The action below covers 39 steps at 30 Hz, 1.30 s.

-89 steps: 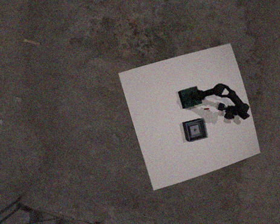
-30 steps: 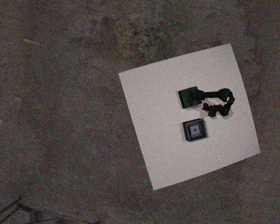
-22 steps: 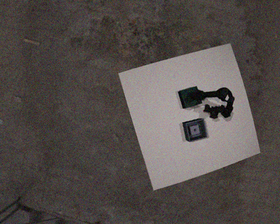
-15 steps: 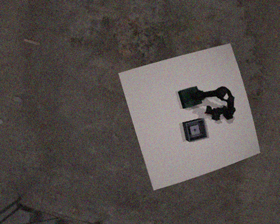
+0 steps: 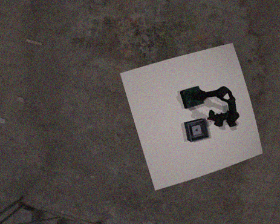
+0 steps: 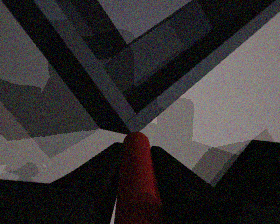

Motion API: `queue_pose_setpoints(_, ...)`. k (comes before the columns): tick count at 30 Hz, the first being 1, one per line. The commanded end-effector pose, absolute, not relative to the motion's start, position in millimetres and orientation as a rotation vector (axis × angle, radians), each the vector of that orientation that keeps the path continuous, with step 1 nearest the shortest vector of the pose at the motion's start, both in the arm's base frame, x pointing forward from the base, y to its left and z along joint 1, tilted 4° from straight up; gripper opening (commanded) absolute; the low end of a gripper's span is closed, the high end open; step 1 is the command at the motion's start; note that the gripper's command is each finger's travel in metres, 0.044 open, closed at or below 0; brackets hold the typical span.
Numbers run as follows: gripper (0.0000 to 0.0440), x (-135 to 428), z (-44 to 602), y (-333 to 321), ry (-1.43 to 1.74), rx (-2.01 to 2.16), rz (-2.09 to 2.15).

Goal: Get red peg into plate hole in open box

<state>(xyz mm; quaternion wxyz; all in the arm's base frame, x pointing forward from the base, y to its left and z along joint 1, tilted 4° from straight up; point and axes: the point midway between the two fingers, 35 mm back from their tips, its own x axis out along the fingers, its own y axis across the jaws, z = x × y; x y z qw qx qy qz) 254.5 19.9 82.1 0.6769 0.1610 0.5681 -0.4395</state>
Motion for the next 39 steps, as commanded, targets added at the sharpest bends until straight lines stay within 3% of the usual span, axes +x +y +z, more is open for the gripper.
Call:
queue_pose_setpoints(1, 0.0, 264.3, 88.2, 5.9, 1.246, 0.391, -1.01)
queue_pose_setpoints(31, 0.0001, 324.3, 43.8, -100.9, 1.271, 0.509, -0.928)
queue_pose_setpoints(33, 0.0018, 324.3, 36.8, -101.8, 1.293, 0.505, -0.904)
queue_pose_setpoints(39, 0.0149, 325.7, 18.1, -105.5, 1.347, 0.505, -0.851)
